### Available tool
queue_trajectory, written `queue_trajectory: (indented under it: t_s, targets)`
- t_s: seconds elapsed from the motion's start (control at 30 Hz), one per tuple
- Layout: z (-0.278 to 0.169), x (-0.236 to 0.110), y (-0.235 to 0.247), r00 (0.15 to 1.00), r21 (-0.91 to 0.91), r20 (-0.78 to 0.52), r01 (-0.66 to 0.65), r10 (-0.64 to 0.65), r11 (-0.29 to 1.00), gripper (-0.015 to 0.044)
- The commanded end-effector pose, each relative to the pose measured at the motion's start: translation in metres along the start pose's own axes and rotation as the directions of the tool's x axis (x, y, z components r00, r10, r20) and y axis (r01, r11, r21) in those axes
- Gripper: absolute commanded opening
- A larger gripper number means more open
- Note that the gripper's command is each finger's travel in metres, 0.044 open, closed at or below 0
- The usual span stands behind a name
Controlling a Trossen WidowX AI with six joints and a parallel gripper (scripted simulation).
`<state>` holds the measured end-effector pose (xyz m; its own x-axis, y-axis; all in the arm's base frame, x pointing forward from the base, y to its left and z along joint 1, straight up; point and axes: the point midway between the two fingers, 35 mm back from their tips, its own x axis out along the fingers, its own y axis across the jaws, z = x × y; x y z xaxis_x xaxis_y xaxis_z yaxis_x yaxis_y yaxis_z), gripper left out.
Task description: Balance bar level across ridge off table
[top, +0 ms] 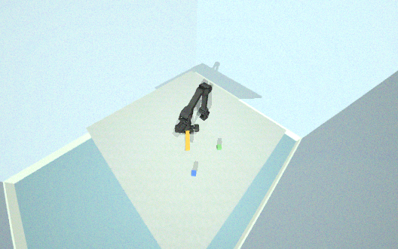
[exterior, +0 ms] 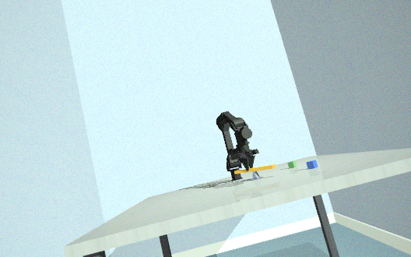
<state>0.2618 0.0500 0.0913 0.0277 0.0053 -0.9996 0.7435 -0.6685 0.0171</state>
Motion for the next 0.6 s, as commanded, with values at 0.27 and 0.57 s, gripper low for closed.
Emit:
queue_trajectory:
  t_s: [0.27, 0.57]
  targets:
    - [0.0001, 0.0019, 0.0000, 1.000, 0.006, 0.000, 0.000, 0.000, 1.000, 0.0000]
    - [0.0003, 0.0027, -0.0001, 1.000, 0.006, 0.000, 0.000, 0.000, 1.000, 0.0000]
